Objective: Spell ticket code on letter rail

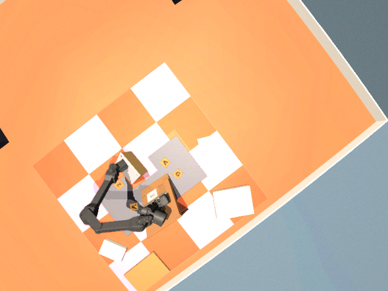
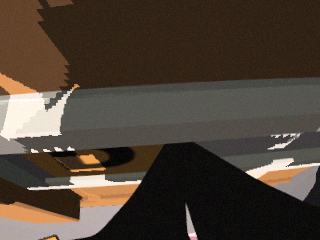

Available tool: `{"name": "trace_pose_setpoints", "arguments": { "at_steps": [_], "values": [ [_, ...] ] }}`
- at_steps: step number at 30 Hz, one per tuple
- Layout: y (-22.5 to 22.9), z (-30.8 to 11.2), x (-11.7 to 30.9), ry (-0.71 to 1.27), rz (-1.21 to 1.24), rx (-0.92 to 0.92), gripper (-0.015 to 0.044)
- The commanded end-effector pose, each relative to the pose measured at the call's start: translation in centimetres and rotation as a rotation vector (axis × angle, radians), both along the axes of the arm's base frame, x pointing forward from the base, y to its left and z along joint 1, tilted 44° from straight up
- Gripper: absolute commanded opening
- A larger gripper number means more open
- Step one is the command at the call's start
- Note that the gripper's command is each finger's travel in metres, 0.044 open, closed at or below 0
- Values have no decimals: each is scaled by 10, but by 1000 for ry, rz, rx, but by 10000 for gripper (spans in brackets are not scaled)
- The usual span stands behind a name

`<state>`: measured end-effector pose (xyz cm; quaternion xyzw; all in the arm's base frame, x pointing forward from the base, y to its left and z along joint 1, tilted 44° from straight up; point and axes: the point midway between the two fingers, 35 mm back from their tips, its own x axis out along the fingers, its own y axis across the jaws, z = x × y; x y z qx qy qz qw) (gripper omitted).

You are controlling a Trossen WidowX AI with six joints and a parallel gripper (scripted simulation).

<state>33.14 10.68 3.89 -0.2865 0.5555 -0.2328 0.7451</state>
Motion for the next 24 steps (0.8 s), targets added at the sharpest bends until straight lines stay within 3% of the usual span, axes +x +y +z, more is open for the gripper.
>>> {"name": "trace_pose_setpoints", "arguments": {
  "at_steps": [1,23,24],
  "values": [
    [2,-2,0,1,-2,4,0],
    [12,11,-25,3,-2,4,0],
    [13,12,-24,9,16,3,26]
  ]
}}
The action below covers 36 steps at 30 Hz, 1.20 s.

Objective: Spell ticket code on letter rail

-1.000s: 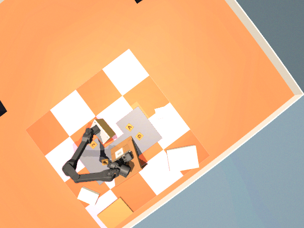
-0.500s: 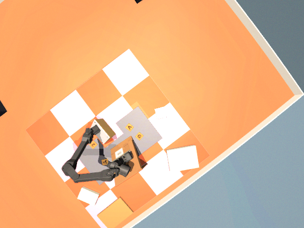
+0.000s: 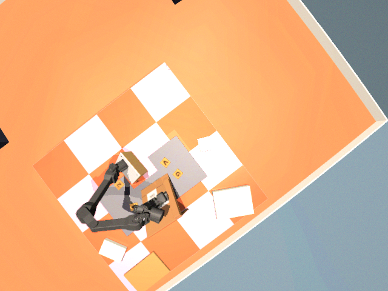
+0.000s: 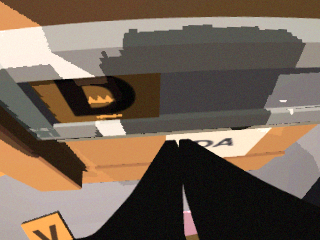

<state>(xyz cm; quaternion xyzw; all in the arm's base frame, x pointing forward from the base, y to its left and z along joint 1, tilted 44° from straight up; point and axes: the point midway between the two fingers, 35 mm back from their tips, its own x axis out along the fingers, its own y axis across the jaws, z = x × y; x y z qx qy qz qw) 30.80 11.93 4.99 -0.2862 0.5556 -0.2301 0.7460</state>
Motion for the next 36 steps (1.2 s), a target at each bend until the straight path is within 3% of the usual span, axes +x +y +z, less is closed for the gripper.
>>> {"name": "trace_pose_setpoints", "arguments": {
  "at_steps": [1,9,16,20,36],
  "values": [
    [2,5,-2,33,51,-5,53],
    [25,68,-40,388,710,-120,263],
    [40,112,-88,627,1354,-338,440],
    [41,125,-105,691,1576,-446,440],
    [41,125,-105,691,1576,-446,440]
  ]
}}
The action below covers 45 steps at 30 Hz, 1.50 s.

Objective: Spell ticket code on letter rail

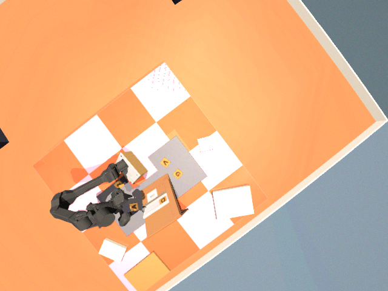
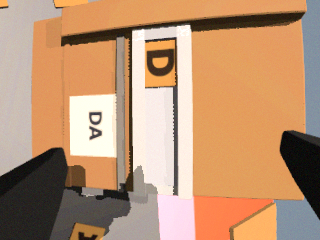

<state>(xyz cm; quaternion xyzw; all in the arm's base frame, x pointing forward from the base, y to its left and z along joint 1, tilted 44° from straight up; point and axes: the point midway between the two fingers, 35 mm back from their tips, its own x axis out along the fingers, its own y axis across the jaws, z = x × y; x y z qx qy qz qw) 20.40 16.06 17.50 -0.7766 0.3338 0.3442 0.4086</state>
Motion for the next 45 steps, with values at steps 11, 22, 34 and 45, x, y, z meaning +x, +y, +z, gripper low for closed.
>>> {"name": "trace_pose_setpoints", "arguments": {
  "at_steps": [11,22,34,45],
  "values": [
    [-43,0,58,-279,-758,423,340],
    [-158,6,124,-937,-1887,1145,340],
    [-265,-38,104,-1650,-2611,1415,340],
    [-300,-52,86,-1981,-2746,1479,340]
  ]
}}
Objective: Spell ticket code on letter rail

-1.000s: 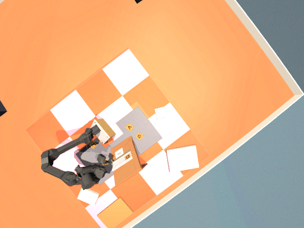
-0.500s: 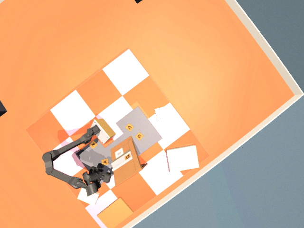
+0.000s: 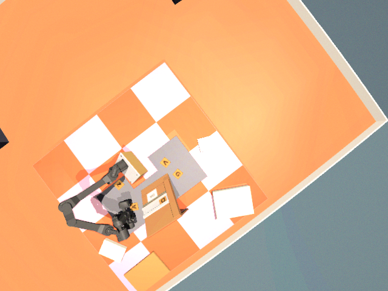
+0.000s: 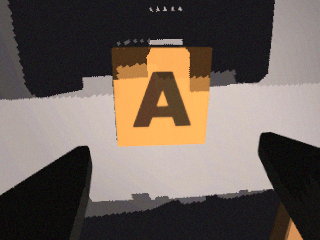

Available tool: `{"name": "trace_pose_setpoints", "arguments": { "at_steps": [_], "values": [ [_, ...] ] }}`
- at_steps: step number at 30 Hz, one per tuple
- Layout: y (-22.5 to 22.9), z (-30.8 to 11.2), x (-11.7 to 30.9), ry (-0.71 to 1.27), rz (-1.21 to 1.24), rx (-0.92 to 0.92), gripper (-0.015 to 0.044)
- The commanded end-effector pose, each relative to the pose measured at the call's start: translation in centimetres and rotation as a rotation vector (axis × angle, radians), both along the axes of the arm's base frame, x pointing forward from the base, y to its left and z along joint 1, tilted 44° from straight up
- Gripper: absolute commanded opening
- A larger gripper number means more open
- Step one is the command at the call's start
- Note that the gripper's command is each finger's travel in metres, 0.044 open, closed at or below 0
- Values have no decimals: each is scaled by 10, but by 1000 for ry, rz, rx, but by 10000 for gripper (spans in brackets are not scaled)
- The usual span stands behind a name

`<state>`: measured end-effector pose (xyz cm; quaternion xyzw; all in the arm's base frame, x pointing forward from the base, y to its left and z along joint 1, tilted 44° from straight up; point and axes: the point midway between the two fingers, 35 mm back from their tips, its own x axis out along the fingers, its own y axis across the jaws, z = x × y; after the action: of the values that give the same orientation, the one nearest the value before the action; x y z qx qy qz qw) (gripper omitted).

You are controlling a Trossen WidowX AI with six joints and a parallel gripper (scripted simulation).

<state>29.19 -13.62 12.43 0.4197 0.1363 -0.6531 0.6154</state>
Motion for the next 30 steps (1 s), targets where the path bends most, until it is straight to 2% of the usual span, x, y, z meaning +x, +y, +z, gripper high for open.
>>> {"name": "trace_pose_setpoints", "arguments": {
  "at_steps": [1,13,30],
  "values": [
    [-3,-1,-2,-26,-35,0,340],
    [-26,-23,3,-27,-35,-1,340],
    [-33,-29,5,-27,-35,-2,340]
  ]
}}
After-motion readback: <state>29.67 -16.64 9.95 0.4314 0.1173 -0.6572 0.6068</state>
